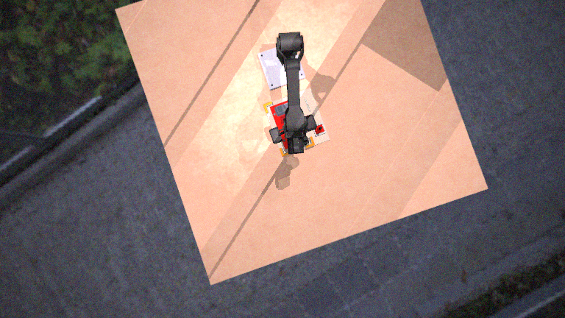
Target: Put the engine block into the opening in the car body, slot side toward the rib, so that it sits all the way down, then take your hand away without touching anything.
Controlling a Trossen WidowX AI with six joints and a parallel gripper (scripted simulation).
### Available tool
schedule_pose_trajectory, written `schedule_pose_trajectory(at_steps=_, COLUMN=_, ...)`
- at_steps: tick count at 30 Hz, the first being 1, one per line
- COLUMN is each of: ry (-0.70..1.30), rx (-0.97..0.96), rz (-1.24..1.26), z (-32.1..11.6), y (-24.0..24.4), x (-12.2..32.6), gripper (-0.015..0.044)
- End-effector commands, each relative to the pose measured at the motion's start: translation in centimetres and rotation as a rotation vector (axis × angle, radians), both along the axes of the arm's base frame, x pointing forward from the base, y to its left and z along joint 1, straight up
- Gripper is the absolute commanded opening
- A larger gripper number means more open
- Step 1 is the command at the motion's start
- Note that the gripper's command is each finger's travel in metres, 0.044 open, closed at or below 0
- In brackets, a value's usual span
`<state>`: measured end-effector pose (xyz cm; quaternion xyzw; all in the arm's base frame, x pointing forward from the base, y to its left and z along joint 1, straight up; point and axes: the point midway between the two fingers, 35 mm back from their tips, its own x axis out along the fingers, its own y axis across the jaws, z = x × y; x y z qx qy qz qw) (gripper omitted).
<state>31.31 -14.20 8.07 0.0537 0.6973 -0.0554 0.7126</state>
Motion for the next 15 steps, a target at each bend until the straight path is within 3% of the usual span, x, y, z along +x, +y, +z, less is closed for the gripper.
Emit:
schedule_pose_trajectory(at_steps=1, ry=0.002, rx=0.0, rz=-0.005, z=0.03, y=0.01, x=-0.05, gripper=0.0)
schedule_pose_trajectory(at_steps=7, ry=0.002, rx=0.0, rz=-0.005, z=0.03, y=0.01, x=-0.05, gripper=0.0)
schedule_pose_trajectory(at_steps=15, ry=0.002, rx=0.0, rz=-0.005, z=0.03, y=0.01, x=-0.05, gripper=0.021)
